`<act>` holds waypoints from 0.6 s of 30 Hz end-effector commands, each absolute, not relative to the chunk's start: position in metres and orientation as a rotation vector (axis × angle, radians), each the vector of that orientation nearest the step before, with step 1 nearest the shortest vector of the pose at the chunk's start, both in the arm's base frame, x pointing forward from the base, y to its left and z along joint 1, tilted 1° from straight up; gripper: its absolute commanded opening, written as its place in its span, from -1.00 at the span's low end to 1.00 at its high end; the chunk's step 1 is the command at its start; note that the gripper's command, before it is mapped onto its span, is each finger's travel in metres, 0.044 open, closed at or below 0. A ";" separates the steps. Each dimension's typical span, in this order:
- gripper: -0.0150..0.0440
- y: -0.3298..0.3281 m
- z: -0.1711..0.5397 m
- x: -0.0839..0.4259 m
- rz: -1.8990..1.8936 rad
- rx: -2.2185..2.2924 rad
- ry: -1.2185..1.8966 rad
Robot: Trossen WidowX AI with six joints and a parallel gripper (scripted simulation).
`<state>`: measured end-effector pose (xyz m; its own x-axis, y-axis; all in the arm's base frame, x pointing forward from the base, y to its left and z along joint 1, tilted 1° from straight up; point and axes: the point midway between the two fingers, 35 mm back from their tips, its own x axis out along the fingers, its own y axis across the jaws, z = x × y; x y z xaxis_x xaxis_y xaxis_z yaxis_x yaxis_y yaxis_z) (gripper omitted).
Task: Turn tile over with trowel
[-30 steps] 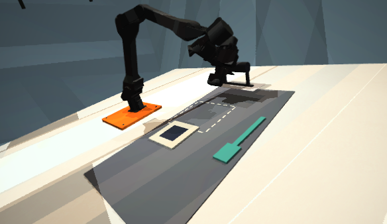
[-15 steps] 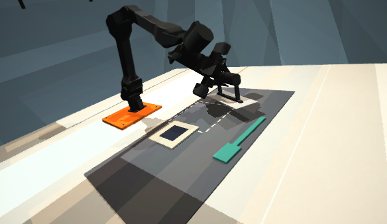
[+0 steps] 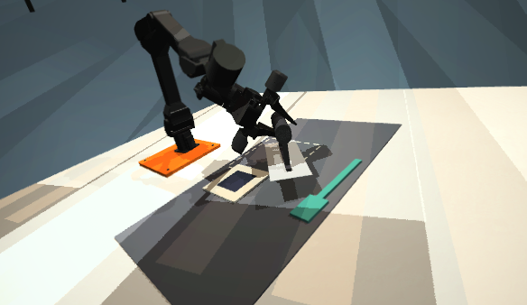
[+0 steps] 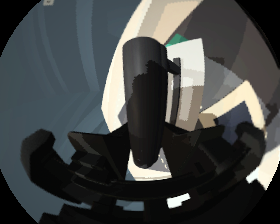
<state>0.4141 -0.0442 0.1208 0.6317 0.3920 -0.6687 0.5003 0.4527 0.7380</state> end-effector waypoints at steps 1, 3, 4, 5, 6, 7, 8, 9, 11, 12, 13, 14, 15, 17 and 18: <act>-0.49 -0.073 0.124 0.406 -0.153 1.186 0.876; -0.49 -0.087 0.122 0.400 -0.190 1.206 0.854; -0.49 -0.093 0.122 0.398 -0.208 1.216 0.843; -0.49 -0.100 0.121 0.395 -0.227 1.227 0.832; -0.49 -0.106 0.120 0.392 -0.244 1.236 0.820; -0.49 -0.113 0.120 0.390 -0.261 1.246 0.805; -0.49 -0.119 0.120 0.388 -0.278 1.255 0.789; -0.49 -0.126 0.120 0.385 -0.295 1.265 0.773; -0.49 -0.139 0.120 0.380 -0.328 1.283 0.742; -0.49 -0.146 0.120 0.377 -0.345 1.292 0.726; -0.49 -0.152 0.120 0.374 -0.362 1.301 0.710; -0.49 -0.158 0.120 0.371 -0.378 1.310 0.693; -0.49 -0.165 0.120 0.368 -0.395 1.318 0.677; -0.49 -0.177 0.120 0.361 -0.428 1.335 0.644; -0.49 -0.183 0.120 0.358 -0.445 1.343 0.627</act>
